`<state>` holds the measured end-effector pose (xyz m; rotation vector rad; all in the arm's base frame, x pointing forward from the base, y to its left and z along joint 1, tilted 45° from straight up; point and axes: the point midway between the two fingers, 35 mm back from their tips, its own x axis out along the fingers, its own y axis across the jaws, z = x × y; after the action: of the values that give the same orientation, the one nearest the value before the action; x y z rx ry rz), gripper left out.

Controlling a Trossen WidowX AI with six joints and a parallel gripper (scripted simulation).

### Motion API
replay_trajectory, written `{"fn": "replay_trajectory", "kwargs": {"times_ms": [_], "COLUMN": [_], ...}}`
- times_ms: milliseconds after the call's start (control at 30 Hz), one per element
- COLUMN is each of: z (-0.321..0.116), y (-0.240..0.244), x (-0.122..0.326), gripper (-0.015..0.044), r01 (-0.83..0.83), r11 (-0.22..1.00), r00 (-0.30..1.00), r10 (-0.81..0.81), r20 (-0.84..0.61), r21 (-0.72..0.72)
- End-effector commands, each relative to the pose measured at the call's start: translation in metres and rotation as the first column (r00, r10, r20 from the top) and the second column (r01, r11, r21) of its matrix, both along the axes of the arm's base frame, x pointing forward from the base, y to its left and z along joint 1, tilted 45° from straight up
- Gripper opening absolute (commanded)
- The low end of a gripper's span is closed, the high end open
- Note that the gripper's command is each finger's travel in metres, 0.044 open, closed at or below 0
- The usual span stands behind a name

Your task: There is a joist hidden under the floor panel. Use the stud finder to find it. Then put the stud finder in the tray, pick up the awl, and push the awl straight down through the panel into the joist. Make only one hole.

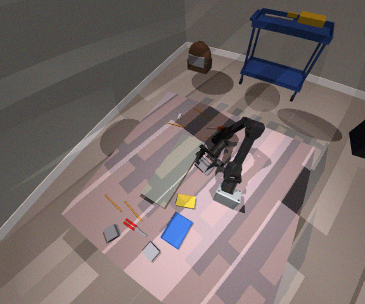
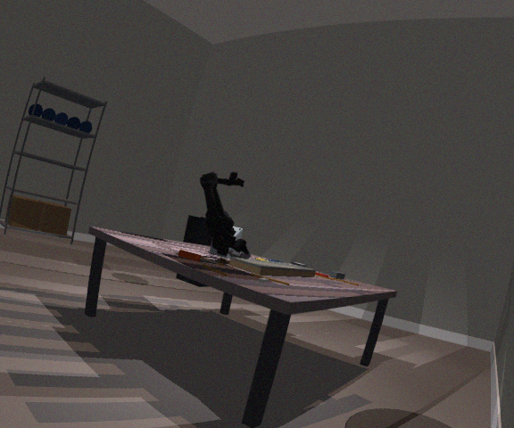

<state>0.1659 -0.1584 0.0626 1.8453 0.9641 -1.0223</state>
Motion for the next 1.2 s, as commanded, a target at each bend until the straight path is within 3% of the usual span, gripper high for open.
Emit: {"fn": "replay_trajectory", "kwargs": {"times_ms": [0, 1167], "z": [-0.0008, 0.0007], "y": [-0.0029, -0.0052], "x": [-0.0012, -0.0024], "gripper": [0.0380, 0.0380], "r01": [0.000, 0.000], "r11": [1.000, 1.000], "r00": [1.000, 1.000], "r10": [0.000, 0.000], "r20": [-0.007, -0.007], "r21": [-0.014, -0.014]}}
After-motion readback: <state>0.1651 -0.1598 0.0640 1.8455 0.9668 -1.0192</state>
